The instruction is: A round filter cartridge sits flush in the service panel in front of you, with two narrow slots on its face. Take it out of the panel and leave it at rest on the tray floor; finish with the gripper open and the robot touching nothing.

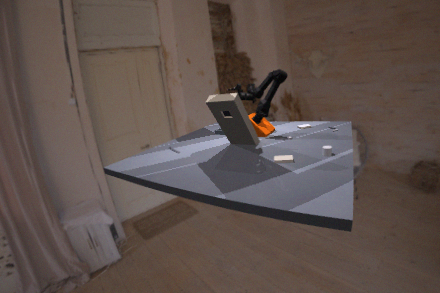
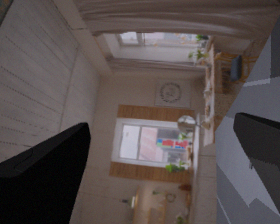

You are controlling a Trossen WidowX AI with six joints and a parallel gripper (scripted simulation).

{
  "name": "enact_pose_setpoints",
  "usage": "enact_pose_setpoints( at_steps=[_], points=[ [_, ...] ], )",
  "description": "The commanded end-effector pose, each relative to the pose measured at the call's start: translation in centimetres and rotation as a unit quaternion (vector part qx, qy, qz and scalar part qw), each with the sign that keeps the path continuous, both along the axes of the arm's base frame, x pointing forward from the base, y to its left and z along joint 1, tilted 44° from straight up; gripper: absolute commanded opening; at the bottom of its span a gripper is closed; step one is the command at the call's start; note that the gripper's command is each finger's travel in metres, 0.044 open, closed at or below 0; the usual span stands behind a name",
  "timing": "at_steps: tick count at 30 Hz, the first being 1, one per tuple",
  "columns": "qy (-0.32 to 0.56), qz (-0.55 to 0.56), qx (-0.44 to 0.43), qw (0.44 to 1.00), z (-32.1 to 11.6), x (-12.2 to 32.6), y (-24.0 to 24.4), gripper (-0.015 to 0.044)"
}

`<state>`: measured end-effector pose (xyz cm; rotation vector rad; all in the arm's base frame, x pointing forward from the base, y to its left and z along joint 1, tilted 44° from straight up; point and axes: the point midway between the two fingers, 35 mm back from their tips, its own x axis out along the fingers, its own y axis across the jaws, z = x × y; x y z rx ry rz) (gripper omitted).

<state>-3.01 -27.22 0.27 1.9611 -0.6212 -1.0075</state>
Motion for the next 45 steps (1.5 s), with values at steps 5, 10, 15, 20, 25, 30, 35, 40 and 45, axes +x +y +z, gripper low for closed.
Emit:
enact_pose_setpoints(
  at_steps=[5,10,15,20,25,30,35,40,45],
  points=[
    [-0.05,0.06,0.047,0.996,1.3,4.2,-1.2,0.0269],
    [-0.105,0.144,0.129,0.975,3.5,10.8,-1.4,0.0137],
    [-0.145,0.218,0.233,0.936,6.5,17.5,0.5,0.0098],
    [-0.157,0.28,0.346,0.881,10.0,23.7,4.5,0.0098],
    [-0.14,0.327,0.459,0.814,13.8,28.4,10.4,0.0098],
    [-0.13,0.337,0.491,0.793,15.0,29.4,12.4,0.0098],
    [-0.13,0.337,0.491,0.793,15.0,29.4,12.4,0.0098],
    [-0.129,0.337,0.491,0.793,14.8,29.7,12.5,0.0098],
    [-0.127,0.337,0.491,0.793,14.4,30.4,12.8,0.0098]
  ],
)
